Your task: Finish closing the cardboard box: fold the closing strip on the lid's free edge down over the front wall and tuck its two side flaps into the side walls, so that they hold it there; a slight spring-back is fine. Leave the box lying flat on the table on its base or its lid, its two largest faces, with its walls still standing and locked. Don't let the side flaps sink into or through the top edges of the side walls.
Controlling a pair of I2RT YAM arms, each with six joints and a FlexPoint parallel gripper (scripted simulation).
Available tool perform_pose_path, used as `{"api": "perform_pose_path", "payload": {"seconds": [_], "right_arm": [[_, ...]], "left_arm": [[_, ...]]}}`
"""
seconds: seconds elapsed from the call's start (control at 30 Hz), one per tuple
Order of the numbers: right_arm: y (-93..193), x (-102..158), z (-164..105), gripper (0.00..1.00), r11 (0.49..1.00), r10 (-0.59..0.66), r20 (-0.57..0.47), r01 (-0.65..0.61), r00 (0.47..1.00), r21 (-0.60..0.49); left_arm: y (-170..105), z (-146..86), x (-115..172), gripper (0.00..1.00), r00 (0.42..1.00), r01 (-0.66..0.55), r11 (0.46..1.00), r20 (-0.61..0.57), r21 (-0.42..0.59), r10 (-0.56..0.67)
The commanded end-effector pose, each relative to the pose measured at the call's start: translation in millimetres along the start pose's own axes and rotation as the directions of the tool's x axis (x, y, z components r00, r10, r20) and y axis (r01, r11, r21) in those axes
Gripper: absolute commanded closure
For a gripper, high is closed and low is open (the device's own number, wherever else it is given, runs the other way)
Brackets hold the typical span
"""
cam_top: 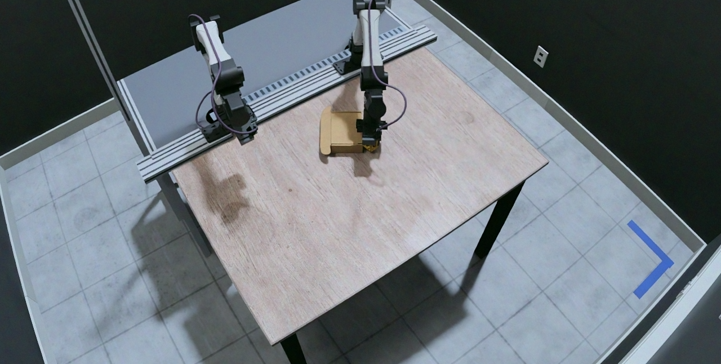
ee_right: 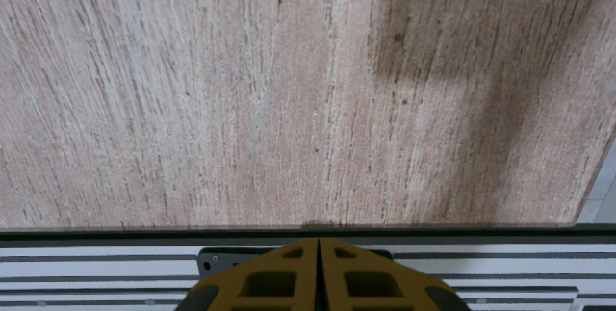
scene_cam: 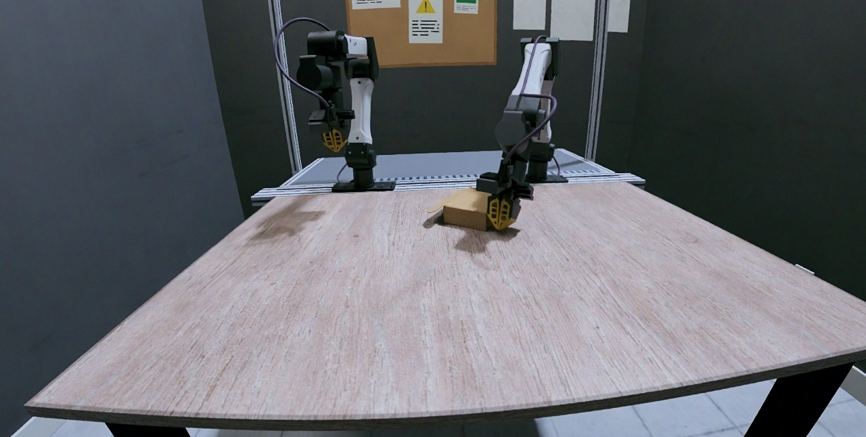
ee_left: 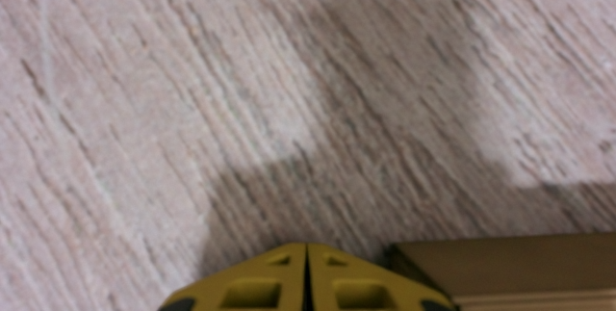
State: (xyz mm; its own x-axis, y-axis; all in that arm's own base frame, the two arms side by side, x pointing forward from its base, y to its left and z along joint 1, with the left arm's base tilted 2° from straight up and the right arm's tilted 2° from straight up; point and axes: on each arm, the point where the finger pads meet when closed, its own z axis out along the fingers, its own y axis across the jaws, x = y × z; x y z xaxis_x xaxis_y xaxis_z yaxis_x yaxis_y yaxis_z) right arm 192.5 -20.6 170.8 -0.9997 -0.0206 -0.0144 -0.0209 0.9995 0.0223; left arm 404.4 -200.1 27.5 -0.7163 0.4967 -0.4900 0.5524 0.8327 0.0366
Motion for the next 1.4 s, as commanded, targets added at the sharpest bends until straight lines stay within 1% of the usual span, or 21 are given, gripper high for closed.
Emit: {"api": "perform_pose_path", "payload": {"seconds": [0.0,0.17,0.2,0.23,0.3,0.33,0.4,0.77,1.37], "right_arm": [[0,1,-2,1.00,1.000,-0.004,0.008,0.004,1.000,-0.001],[0,1,-2,1.00,1.000,-0.004,0.008,0.004,1.000,-0.001],[0,1,-2,1.00,1.000,-0.004,0.008,0.004,1.000,-0.001],[0,1,-2,1.00,1.000,-0.004,0.008,0.004,1.000,-0.001],[0,1,-2,1.00,1.000,-0.004,0.008,0.004,1.000,-0.001],[0,1,-2,1.00,1.000,-0.004,0.008,0.004,1.000,-0.001],[0,1,-2,1.00,1.000,-0.004,0.008,0.004,1.000,-0.001],[0,1,-2,1.00,1.000,-0.004,0.008,0.004,1.000,-0.001],[0,1,-2,1.00,1.000,-0.004,0.008,0.004,1.000,-0.001]], "left_arm": [[-9,4,-8,1.00,1.000,-0.030,0.999,0.003,0.026,0.030],[-11,3,-3,1.00,0.999,-0.036,0.999,-0.002,0.030,0.036],[-11,4,-8,1.00,0.999,-0.043,0.999,0.003,0.033,0.043],[-12,6,-3,1.00,0.999,-0.042,0.999,-0.006,0.034,0.042],[-12,5,-8,1.00,0.999,-0.049,0.998,0.004,0.036,0.048],[-13,6,-5,1.00,0.999,-0.048,0.998,-0.002,0.037,0.048],[-13,5,-9,1.00,0.999,-0.055,0.998,0.004,0.039,0.054],[-16,6,-7,1.00,0.997,-0.072,0.996,0.001,0.051,0.073],[-21,6,-12,1.00,0.994,-0.109,0.992,0.007,0.070,0.109]]}}
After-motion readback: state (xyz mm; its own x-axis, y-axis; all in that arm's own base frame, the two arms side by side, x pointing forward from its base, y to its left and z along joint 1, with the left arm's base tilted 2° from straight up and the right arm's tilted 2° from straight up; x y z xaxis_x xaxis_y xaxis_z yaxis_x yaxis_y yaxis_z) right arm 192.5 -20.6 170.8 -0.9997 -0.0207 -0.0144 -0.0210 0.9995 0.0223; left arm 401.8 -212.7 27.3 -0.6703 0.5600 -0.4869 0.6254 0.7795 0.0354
